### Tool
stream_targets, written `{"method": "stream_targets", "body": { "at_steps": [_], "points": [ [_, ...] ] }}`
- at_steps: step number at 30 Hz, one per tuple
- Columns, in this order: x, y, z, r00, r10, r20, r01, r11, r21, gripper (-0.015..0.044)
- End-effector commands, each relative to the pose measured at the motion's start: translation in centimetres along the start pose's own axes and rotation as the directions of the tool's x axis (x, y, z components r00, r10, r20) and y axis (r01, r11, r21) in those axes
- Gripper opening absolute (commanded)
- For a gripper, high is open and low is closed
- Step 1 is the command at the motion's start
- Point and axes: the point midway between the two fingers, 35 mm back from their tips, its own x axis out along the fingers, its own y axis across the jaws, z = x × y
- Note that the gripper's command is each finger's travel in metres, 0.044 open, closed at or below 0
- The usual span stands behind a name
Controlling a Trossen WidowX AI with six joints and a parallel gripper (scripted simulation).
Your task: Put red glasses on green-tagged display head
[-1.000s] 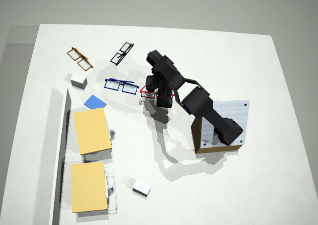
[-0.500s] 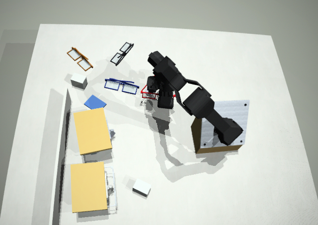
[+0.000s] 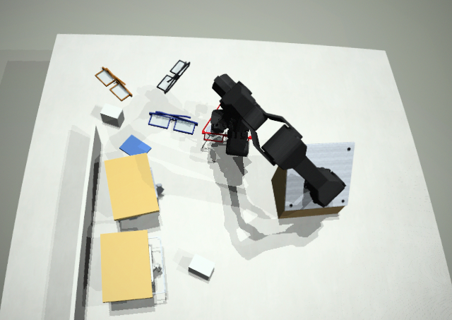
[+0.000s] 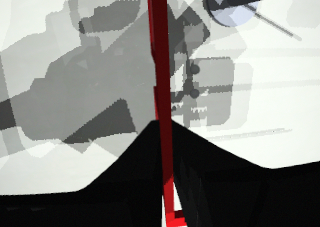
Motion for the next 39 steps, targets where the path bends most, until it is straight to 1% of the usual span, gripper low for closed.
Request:
{"method": "stream_targets", "body": {
  "at_steps": [1,39],
  "points": [
    [0.0,0.2,-0.3,1.000,0.000,0.000,0.000,1.000,-0.004,0.0000],
    [0.0,0.8,-2.3,1.000,0.000,-0.001,0.000,1.000,-0.003,0.0000]
  ]
}}
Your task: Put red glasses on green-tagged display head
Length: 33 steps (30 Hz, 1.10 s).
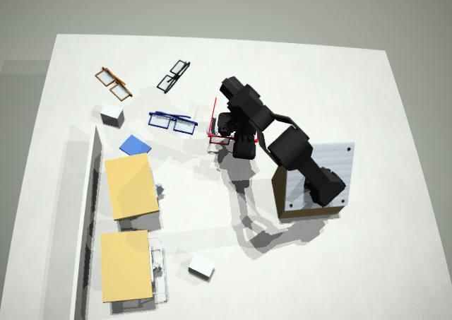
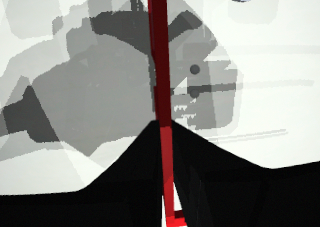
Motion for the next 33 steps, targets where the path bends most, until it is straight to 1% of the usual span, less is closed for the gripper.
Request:
{"method": "stream_targets", "body": {
  "at_steps": [1,33],
  "points": [
    [0.02,0.03,-0.43,1.000,-0.004,-0.006,0.004,1.000,-0.002,0.0000],
    [0.02,0.08,-0.05,1.000,-0.004,-0.006,0.004,1.000,-0.002,0.0000]
  ]
}}
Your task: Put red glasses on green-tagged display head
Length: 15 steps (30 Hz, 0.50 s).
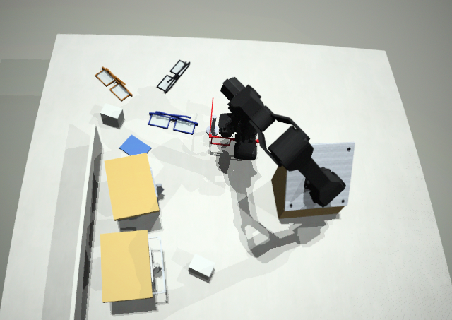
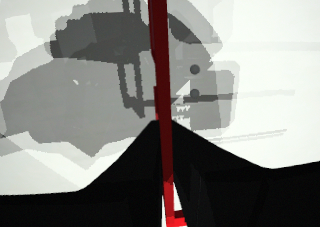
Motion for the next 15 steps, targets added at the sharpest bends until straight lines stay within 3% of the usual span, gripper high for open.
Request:
{"method": "stream_targets", "body": {
  "at_steps": [1,7,15],
  "points": [
    [0.0,0.0,0.3,1.000,-0.001,0.000,0.001,1.000,0.004,0.0000],
    [-0.7,-0.1,0.7,1.000,-0.002,0.000,0.002,1.000,0.004,0.0000],
    [-6.0,-0.1,1.0,1.000,-0.003,0.000,0.003,1.000,0.005,0.0000]
  ]
}}
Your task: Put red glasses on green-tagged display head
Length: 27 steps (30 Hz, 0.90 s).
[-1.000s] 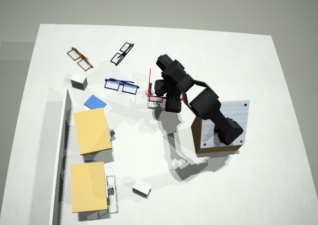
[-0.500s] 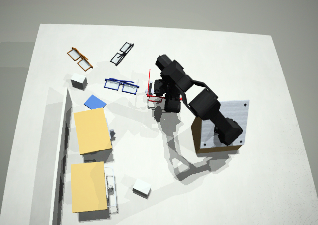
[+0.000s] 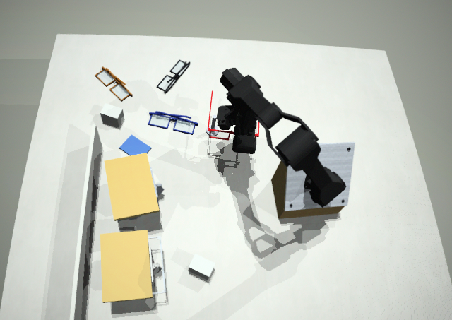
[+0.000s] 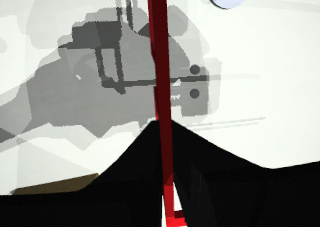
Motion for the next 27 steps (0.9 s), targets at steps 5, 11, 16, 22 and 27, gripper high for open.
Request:
{"method": "stream_targets", "body": {
  "at_steps": [5,11,16,22,27],
  "points": [
    [-2.5,0.0,0.2,1.000,-0.013,0.006,0.013,1.000,-0.006,0.0000],
    [-2.8,1.8,1.6,1.000,-0.021,0.008,0.020,0.997,0.078,0.0000],
    [-3.0,4.3,3.2,1.000,-0.025,0.010,0.023,0.984,0.176,0.0000],
    [-2.9,7.5,4.7,1.000,-0.024,0.012,0.020,0.957,0.290,0.0000],
    [-2.8,10.3,5.7,1.000,-0.018,0.011,0.013,0.925,0.380,0.0000]
  ]
}}
